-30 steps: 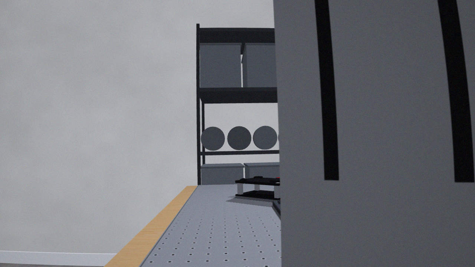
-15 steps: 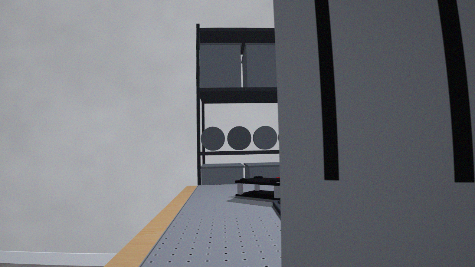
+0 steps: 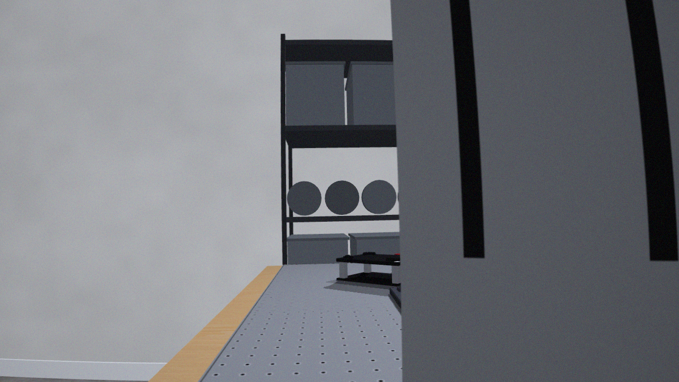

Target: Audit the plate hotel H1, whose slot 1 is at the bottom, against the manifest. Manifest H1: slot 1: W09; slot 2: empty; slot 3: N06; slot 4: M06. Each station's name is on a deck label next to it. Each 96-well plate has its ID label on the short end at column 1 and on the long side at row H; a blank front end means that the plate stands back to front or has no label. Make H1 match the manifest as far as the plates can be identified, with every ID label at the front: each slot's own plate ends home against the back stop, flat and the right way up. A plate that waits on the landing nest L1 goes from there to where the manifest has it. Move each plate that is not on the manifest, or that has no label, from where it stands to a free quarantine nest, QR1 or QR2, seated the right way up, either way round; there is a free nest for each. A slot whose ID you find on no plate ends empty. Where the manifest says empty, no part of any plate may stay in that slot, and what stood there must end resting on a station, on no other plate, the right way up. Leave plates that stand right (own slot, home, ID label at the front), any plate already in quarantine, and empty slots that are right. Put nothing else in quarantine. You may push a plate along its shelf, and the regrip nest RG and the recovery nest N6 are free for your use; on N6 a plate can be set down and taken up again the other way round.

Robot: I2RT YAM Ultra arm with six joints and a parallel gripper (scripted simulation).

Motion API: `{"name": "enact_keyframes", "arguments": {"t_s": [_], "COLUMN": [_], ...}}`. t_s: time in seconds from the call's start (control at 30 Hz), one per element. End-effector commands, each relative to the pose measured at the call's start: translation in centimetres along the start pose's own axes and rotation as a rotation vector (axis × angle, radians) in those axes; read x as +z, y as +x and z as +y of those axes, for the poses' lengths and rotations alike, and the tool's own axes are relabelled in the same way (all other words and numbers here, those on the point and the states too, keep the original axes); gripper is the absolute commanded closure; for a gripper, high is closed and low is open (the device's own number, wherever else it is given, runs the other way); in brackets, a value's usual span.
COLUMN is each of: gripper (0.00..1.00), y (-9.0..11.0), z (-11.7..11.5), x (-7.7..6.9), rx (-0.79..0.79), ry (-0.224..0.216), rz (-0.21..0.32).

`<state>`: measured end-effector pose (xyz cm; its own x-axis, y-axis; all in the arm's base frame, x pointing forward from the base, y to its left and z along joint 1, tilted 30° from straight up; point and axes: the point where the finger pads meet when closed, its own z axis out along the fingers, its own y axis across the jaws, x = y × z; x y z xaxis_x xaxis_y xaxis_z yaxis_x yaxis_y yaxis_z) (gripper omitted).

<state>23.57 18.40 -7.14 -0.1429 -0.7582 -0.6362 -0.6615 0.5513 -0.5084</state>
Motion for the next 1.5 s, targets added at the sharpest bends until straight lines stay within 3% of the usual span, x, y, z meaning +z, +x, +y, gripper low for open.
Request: {"name": "enact_keyframes", "arguments": {"t_s": [0.0,0.37,0.4,0.63,0.67,1.13,1.17,1.47], "gripper": [0.15,0.15,0.15,0.15,0.08,0.08,0.00,0.00], "y": [-0.1,0.8,-0.2,0.4,0.4,0.4,0.4,0.4], "z": [0.6,0.7,0.1,0.2,0.2,0.1,0.1,0.1], "x": [0.5,1.0,0.5,0.6,0.7,0.7,0.7,0.7], "rx": [-0.009,-0.012,0.006,0.000,0.000,0.001,0.001,0.001], "ry": [-0.022,-0.028,-0.004,-0.008,-0.008,-0.007,-0.007,-0.007], "rz": [-0.011,0.015,-0.033,-0.024,-0.024,-0.023,-0.023,-0.023]}}
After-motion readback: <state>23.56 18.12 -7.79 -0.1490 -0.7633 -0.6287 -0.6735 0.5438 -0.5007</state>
